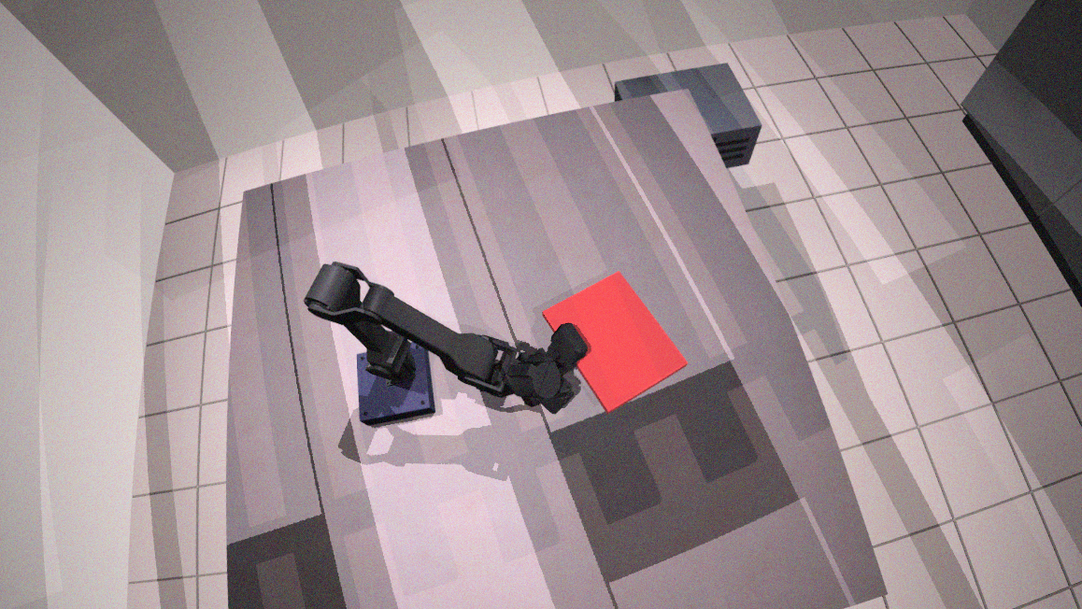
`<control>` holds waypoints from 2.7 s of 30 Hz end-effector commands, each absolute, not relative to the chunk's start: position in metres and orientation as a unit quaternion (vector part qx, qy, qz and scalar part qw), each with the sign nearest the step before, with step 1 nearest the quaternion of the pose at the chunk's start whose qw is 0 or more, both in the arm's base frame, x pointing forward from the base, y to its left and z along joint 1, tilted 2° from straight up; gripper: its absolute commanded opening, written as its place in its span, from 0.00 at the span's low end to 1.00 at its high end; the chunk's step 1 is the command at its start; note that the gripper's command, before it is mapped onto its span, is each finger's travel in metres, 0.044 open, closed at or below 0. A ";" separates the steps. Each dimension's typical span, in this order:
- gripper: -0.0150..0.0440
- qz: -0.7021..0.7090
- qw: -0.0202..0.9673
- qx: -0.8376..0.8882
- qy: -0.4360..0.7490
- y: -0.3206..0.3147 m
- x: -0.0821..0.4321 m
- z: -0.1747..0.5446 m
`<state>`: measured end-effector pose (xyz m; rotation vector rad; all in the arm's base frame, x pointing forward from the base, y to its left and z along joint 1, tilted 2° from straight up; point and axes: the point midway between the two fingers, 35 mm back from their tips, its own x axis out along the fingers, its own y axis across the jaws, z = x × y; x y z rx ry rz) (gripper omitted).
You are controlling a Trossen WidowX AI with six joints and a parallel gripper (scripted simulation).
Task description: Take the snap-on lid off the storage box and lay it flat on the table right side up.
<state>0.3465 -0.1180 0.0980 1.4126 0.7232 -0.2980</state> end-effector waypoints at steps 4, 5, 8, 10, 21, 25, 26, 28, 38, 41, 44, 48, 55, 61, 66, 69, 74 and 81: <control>0.25 -0.134 0.691 0.632 0.323 -0.118 0.347 0.098; 0.25 -0.134 0.691 0.632 0.323 -0.118 0.347 0.098; 0.25 -0.134 0.691 0.632 0.323 -0.118 0.348 0.098; 0.25 -0.134 0.691 0.632 0.323 -0.118 0.348 0.098; 0.25 -0.134 0.691 0.632 0.323 -0.117 0.349 0.098; 0.25 -0.134 0.691 0.632 0.323 -0.117 0.349 0.098; 0.25 -0.134 0.691 0.632 0.323 -0.117 0.349 0.098; 0.25 -0.134 0.691 0.632 0.323 -0.117 0.349 0.098; 0.25 -0.134 0.691 0.632 0.323 -0.117 0.350 0.098; 0.25 -0.134 0.691 0.632 0.323 -0.117 0.350 0.098; 0.25 -0.134 0.691 0.632 0.323 -0.117 0.350 0.098; 0.25 -0.134 0.691 0.632 0.323 -0.117 0.351 0.098; 0.25 -0.134 0.691 0.632 0.323 -0.117 0.351 0.098; 0.25 -0.134 0.691 0.632 0.323 -0.117 0.352 0.098; 0.25 -0.134 0.691 0.632 0.323 -0.116 0.352 0.098; 0.25 -0.134 0.691 0.632 0.323 -0.116 0.352 0.098; 0.25 -0.133 0.691 0.632 0.324 -0.116 0.352 0.099; 0.25 -0.134 0.691 0.632 0.324 -0.116 0.353 0.109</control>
